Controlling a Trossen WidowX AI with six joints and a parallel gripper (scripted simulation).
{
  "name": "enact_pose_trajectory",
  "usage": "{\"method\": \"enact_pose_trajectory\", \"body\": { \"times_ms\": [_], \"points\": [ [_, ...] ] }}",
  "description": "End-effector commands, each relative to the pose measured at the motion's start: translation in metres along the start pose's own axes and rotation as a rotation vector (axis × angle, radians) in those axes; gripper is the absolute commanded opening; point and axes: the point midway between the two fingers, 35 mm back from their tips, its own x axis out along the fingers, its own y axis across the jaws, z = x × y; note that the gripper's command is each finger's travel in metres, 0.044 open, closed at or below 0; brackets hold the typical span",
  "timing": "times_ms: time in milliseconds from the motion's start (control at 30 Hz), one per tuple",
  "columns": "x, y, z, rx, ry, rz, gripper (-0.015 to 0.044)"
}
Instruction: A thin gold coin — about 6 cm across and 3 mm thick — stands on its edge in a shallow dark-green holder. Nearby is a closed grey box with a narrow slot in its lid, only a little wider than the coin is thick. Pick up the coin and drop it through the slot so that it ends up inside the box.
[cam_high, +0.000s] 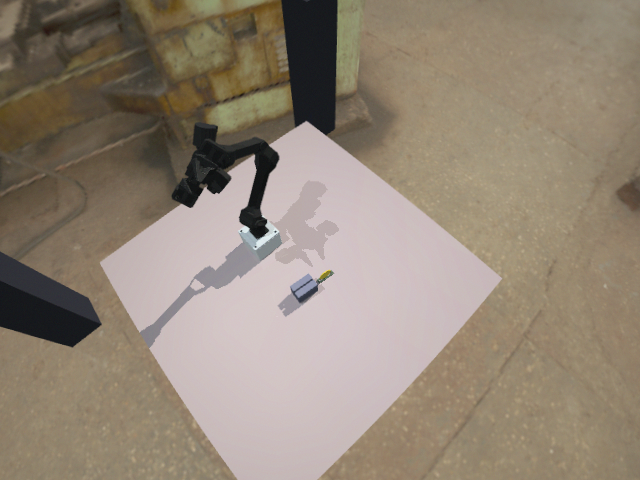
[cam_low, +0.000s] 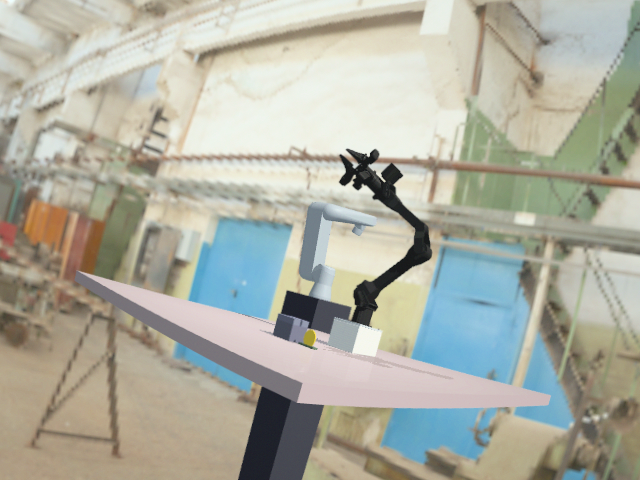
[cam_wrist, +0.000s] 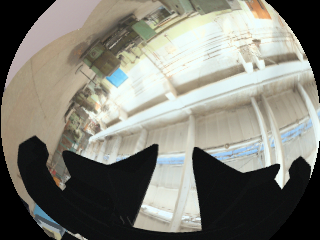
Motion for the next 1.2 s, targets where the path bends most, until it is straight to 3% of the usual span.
{"method": "enact_pose_trajectory", "body": {
  "times_ms": [0, 333, 600, 867, 1167],
  "points": [
    [0.030, 0.049, 0.031, 0.265, -0.100, 0.085, 0.0161],
    [0.079, 0.104, 0.150, 0.688, -0.383, 0.299, 0.0161],
    [0.084, 0.122, 0.274, 0.906, -0.628, 0.581, 0.0161],
    [0.046, 0.123, 0.399, 0.959, -0.854, 0.943, 0.0161],
    [-0.047, 0.113, 0.513, 0.763, -1.065, 1.358, 0.0161]
  ]
}}
